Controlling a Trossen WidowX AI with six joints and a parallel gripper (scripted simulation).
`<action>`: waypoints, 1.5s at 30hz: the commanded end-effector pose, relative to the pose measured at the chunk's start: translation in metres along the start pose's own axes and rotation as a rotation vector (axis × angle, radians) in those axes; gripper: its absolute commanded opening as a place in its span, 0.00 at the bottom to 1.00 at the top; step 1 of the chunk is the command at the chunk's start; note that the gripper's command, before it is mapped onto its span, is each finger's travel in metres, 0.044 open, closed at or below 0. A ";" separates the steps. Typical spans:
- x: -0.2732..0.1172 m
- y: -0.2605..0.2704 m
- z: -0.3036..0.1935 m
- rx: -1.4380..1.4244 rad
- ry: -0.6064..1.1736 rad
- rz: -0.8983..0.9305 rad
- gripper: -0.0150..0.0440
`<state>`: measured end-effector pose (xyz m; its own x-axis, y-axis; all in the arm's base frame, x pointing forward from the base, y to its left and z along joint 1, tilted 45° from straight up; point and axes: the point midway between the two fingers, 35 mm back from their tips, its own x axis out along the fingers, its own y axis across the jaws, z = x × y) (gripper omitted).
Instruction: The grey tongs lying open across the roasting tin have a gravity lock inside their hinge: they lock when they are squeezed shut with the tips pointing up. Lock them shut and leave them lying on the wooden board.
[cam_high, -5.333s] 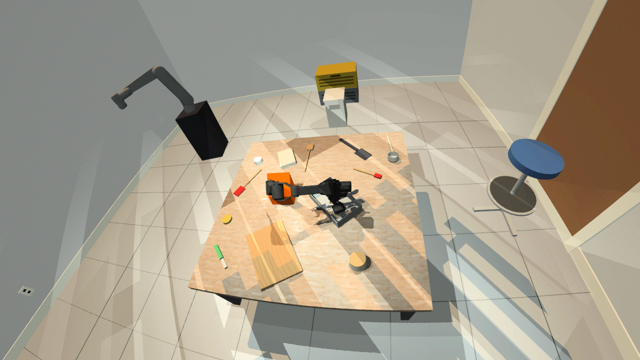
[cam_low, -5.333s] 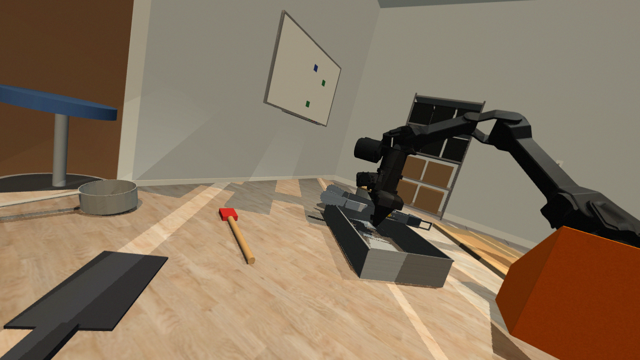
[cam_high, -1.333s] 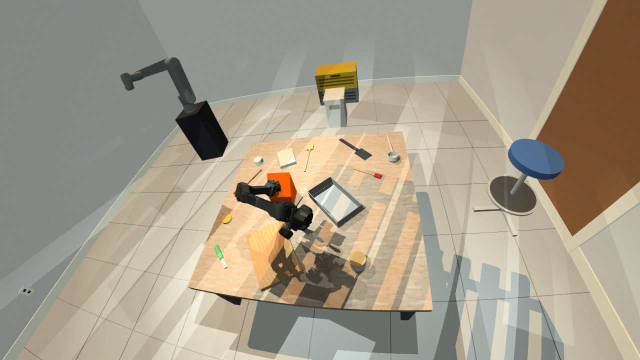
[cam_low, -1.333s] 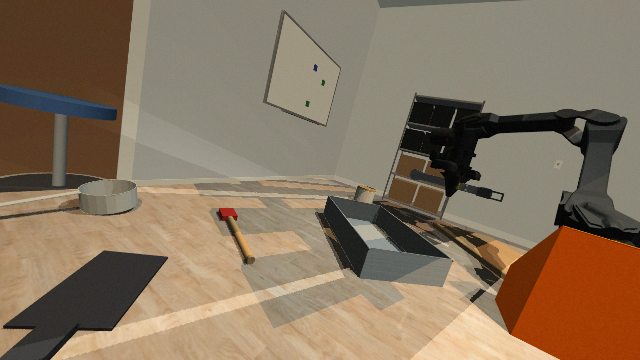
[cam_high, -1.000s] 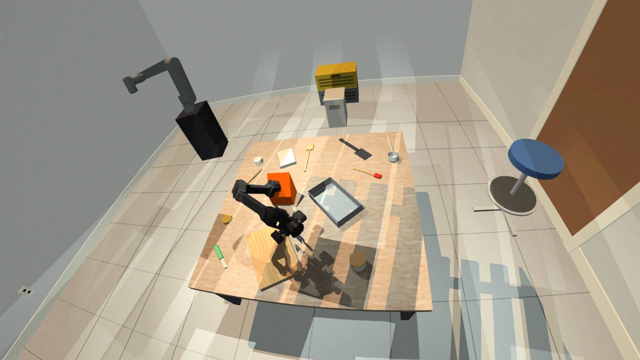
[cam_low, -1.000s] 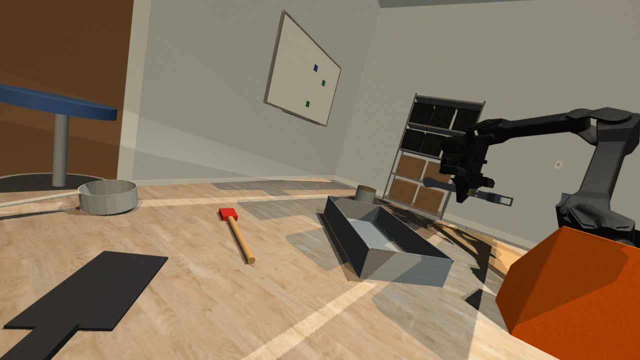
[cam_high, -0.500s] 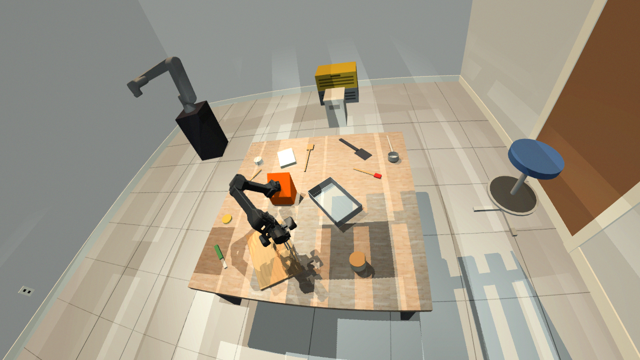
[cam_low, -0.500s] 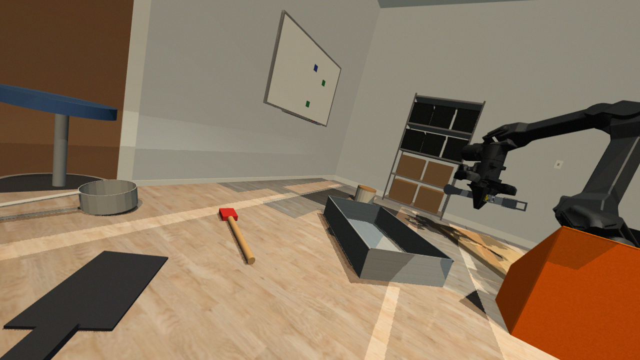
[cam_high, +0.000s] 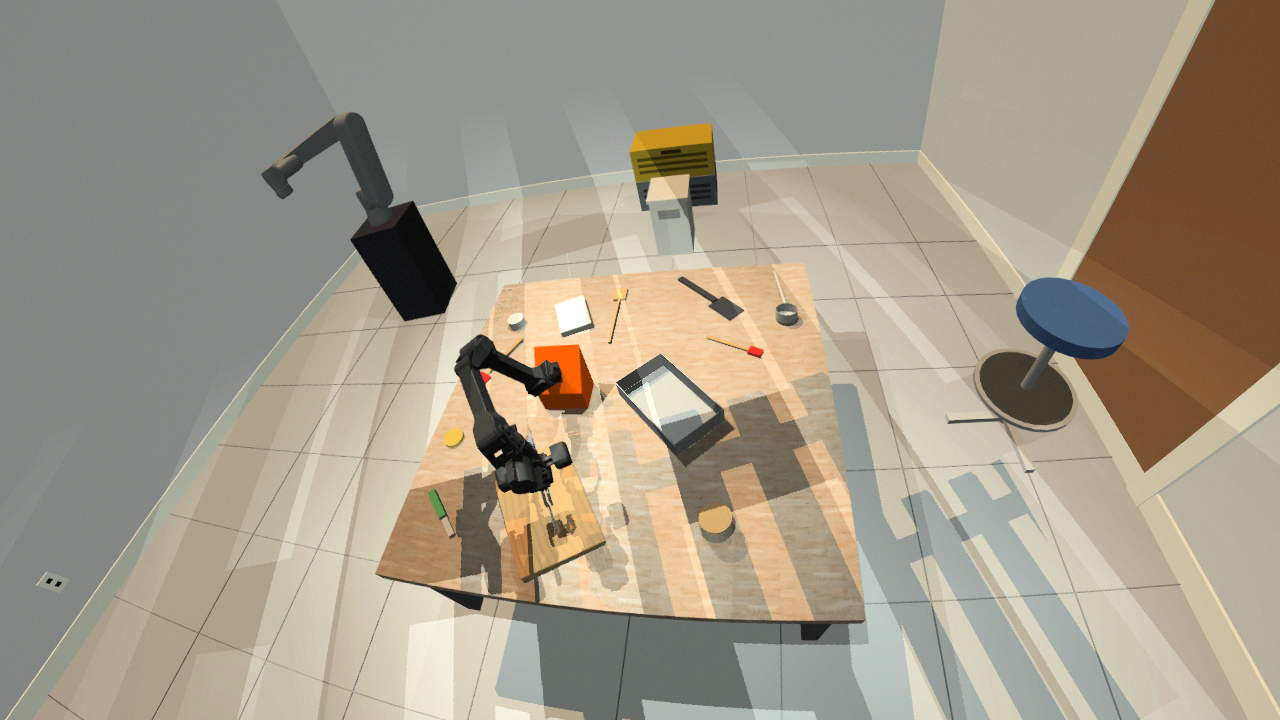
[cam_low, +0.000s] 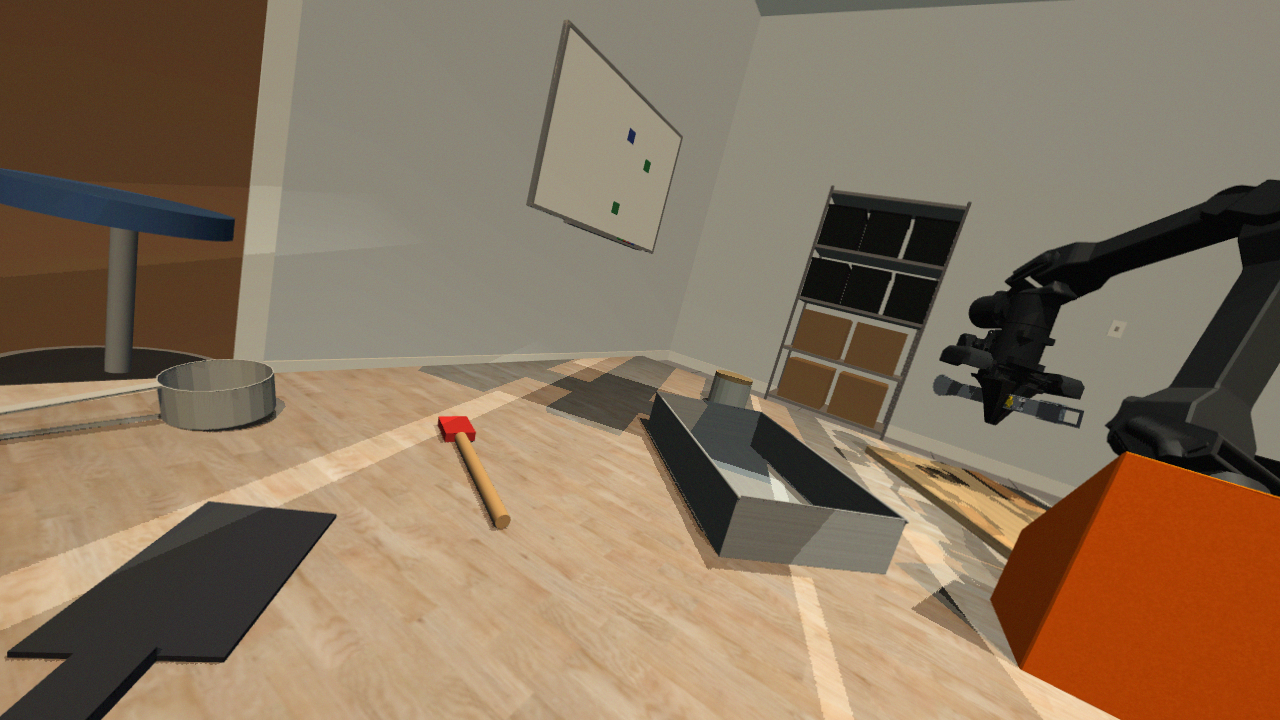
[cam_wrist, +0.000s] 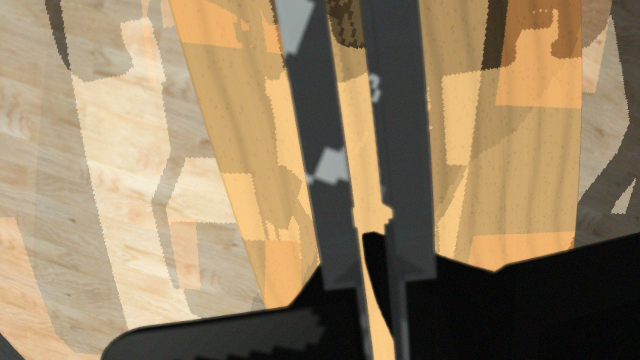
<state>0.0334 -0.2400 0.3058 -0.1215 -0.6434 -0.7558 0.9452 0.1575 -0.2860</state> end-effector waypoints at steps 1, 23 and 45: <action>-0.008 -0.013 -0.004 0.049 -0.031 -0.003 0.00; -0.023 -0.047 -0.015 0.185 -0.108 -0.039 0.00; -0.006 -0.055 -0.001 0.322 -0.490 -0.022 0.00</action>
<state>-0.0182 -0.2452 0.3224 -0.0723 -0.8973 -0.4354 0.9966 -0.0474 -0.0677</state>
